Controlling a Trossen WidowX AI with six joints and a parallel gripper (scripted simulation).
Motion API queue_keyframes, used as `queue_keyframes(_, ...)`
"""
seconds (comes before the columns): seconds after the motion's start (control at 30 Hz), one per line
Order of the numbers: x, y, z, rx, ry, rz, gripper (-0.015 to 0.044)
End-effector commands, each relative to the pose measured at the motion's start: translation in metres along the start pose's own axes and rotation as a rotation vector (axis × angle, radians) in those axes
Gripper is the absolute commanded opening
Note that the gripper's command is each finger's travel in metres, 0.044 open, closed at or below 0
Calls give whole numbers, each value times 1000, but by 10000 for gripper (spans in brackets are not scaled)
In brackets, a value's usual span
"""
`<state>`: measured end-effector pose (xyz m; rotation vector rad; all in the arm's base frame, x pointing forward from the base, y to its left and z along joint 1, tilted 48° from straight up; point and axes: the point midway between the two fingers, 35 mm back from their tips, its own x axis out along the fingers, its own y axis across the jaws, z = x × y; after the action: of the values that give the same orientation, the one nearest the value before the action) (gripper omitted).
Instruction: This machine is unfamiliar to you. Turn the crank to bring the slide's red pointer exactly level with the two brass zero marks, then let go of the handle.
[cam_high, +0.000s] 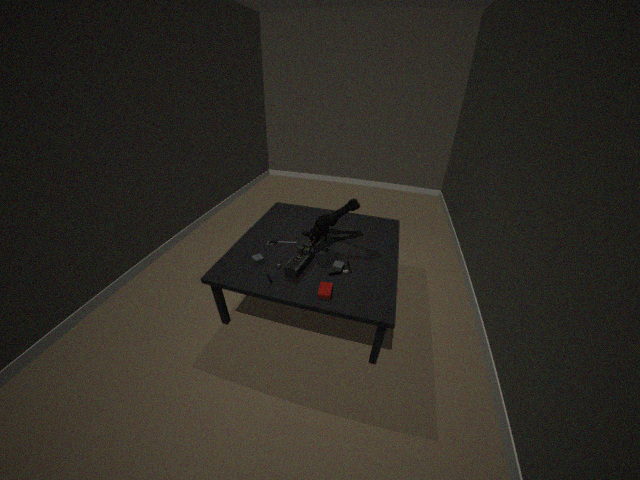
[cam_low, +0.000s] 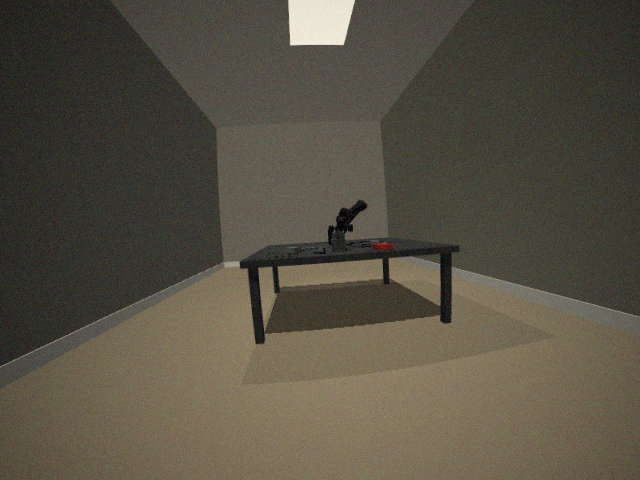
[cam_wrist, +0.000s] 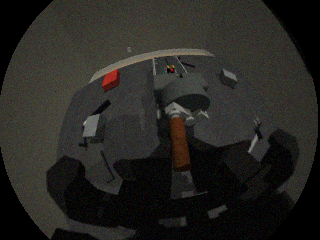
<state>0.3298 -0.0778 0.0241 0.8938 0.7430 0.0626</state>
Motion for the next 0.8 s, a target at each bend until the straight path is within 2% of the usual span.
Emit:
queue_keyframes(0.0,-5,-7,5,7,-12,-3,0)
queue_keyframes(0.77,-8,-18,6,6,-12,-3,0)
